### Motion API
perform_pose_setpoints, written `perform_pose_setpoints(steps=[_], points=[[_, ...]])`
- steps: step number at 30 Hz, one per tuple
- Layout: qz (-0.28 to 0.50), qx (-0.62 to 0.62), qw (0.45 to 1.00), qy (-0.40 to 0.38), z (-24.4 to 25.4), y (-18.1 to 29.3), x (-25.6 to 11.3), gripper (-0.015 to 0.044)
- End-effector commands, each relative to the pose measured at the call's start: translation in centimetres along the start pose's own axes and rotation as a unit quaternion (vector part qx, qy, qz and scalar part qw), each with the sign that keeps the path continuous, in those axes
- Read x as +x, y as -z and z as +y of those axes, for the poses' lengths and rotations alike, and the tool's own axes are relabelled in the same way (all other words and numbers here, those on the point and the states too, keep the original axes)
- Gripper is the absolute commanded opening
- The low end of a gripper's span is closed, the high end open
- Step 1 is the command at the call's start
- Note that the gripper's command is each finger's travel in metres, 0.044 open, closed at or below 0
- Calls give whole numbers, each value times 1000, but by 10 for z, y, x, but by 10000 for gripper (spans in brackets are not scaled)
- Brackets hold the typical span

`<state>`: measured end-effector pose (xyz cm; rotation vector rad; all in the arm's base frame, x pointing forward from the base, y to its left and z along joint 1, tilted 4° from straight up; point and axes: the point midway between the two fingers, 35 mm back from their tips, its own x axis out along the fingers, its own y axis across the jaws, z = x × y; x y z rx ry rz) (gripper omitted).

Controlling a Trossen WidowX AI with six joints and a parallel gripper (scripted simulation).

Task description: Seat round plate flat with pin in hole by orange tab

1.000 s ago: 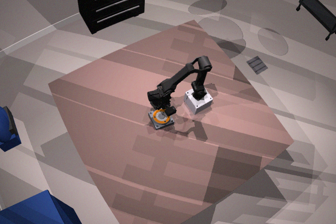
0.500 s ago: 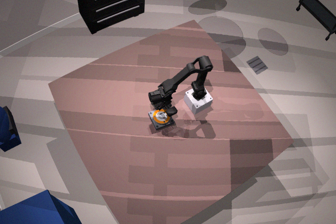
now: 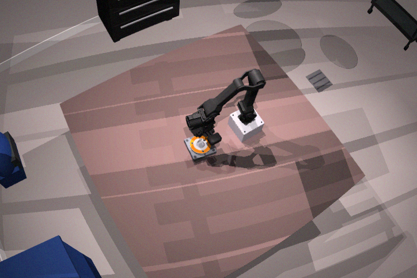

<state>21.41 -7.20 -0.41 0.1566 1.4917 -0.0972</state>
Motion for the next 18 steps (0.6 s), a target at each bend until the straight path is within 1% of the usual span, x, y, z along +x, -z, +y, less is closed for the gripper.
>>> perform_pose_setpoints(steps=[1,18], points=[[10,1,1000,-6,5,8,3,0],[11,1,1000,-6,13,10,3,0]])
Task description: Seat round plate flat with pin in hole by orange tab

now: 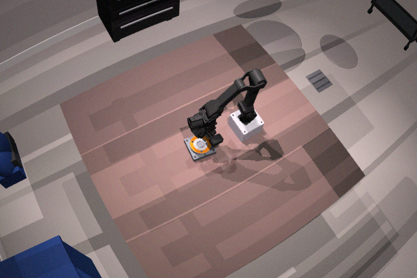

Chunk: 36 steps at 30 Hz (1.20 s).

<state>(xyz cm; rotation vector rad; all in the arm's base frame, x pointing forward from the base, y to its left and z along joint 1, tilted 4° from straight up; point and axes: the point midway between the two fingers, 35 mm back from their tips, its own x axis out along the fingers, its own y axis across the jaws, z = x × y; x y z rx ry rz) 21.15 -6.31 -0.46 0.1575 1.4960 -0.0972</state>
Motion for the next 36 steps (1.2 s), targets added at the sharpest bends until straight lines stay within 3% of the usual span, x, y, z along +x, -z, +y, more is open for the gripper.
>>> perform_pose_setpoints(steps=[1,36], points=[[8,1,1000,-6,6,6,3,0],[8,1,1000,-8,35,1,1,0]])
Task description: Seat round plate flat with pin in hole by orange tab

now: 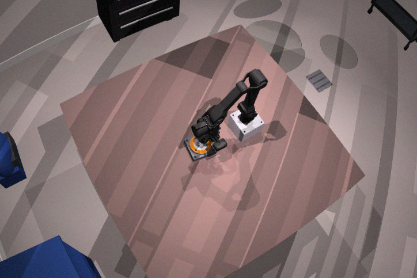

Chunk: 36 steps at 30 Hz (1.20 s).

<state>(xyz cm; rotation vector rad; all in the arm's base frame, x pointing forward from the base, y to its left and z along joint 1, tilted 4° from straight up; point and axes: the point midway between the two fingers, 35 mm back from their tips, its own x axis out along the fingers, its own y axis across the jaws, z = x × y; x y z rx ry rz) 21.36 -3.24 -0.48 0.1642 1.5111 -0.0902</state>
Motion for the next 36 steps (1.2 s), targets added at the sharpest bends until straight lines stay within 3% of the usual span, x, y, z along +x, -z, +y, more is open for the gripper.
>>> perform_pose_setpoints(steps=[1,36], points=[[0,1,1000,-4,6,-2,0,0],[-1,1,1000,-6,38,-36,-7,0]])
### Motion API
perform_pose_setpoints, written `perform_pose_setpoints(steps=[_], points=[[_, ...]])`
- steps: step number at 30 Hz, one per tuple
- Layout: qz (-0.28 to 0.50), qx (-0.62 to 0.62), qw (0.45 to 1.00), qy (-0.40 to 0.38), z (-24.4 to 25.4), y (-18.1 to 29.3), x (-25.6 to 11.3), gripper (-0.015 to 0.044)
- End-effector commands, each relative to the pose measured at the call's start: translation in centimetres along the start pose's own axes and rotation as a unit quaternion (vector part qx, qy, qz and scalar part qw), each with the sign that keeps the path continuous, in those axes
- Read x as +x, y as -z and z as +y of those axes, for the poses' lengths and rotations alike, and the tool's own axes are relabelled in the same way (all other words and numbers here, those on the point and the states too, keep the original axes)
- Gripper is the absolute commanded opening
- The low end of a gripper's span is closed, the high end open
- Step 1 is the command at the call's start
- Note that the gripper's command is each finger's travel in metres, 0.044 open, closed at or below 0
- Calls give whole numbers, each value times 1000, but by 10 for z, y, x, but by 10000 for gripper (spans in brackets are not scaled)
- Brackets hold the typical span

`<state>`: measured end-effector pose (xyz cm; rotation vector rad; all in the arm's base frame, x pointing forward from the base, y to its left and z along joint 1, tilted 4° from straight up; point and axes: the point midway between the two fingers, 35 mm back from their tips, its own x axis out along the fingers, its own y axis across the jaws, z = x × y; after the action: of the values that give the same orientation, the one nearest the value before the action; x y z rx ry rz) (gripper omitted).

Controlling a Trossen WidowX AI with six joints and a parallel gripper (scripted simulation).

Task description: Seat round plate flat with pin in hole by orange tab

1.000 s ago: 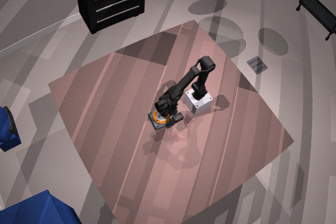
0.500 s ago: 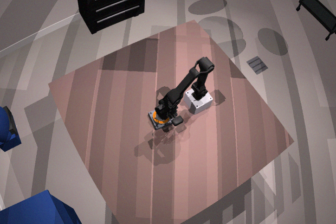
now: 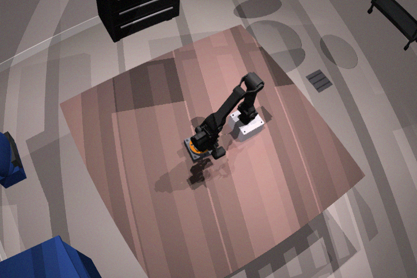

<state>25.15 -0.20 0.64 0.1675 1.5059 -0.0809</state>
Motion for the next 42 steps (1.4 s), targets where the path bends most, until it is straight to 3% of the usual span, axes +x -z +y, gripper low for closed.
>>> perform_pose_setpoints(steps=[1,16,25,42], points=[[1,2,1000,-2,2,-3,0,0],[0,2,1000,-2,3,-11,1,0],[0,2,1000,-1,2,-10,-40,0],[-1,5,1000,0,2,-11,-32,0]])
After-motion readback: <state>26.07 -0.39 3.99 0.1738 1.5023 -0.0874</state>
